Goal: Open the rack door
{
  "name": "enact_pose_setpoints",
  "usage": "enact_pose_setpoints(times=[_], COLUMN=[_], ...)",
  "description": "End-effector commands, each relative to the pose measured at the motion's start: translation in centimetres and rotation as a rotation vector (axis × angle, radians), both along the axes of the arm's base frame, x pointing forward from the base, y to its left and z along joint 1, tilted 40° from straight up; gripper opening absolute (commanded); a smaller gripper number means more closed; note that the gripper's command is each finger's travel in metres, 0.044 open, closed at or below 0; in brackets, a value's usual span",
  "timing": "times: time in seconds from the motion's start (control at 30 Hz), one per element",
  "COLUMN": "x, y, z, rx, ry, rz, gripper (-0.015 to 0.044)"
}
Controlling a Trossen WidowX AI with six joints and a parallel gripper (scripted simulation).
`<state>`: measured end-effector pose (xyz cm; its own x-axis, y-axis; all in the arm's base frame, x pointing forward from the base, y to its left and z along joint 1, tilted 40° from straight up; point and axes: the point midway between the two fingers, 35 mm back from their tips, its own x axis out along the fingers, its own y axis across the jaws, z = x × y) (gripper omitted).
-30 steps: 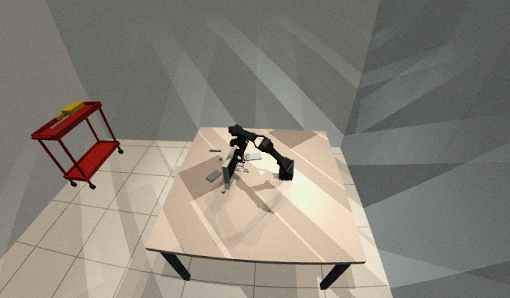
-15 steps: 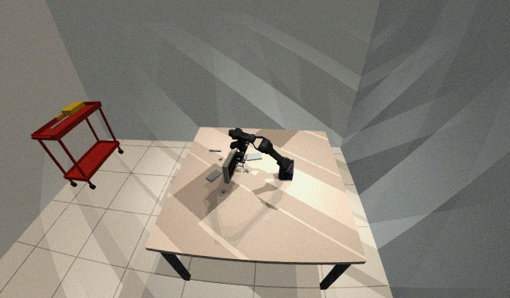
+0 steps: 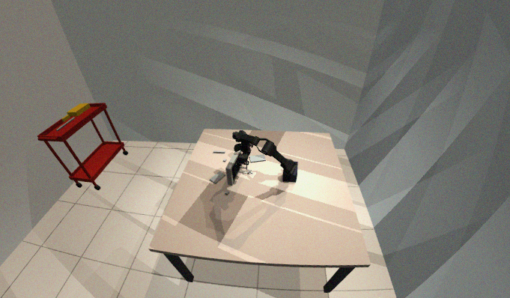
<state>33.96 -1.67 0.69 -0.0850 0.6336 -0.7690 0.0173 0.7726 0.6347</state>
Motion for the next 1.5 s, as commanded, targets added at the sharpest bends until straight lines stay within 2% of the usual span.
enact_pose_setpoints(times=[0.0,0.27,1.47], x=[0.02,0.02,0.01], y=[0.04,0.04,0.04], z=[-0.03,-0.03,-0.03], rx=[0.001,-0.005,-0.155], ry=[0.001,0.047,1.172], rz=[-0.003,-0.059,-1.422], gripper=[0.0024,0.0009,0.0009])
